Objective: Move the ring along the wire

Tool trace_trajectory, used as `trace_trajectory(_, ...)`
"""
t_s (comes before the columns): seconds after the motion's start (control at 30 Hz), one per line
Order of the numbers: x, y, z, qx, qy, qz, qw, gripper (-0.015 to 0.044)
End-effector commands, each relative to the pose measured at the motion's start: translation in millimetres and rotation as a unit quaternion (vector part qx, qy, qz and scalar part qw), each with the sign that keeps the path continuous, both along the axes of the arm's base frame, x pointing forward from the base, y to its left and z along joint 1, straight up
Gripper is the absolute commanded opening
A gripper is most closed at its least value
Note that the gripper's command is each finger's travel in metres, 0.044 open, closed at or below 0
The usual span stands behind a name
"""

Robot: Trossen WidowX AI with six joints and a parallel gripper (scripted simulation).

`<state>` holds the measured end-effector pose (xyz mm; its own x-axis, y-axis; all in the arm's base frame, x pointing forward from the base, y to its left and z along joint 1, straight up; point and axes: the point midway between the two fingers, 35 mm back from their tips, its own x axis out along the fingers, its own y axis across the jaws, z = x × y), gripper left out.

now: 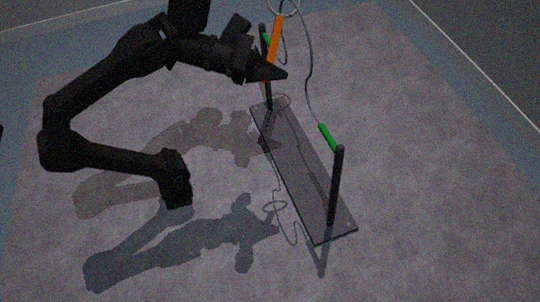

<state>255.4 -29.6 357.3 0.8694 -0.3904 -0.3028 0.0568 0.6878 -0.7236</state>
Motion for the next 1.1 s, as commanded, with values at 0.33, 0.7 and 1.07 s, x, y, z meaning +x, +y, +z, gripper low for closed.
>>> trace_trajectory(0.33, 0, -5, 6, -0.095, -0.009, -0.002, 0.995, -0.0150)
trace_trajectory(0.7, 0, -9, 11, -0.170, -0.015, -0.002, 0.985, -0.0150)
trace_trajectory(1.07, 0, -11, 16, -0.243, -0.021, -0.002, 0.970, -0.0150)
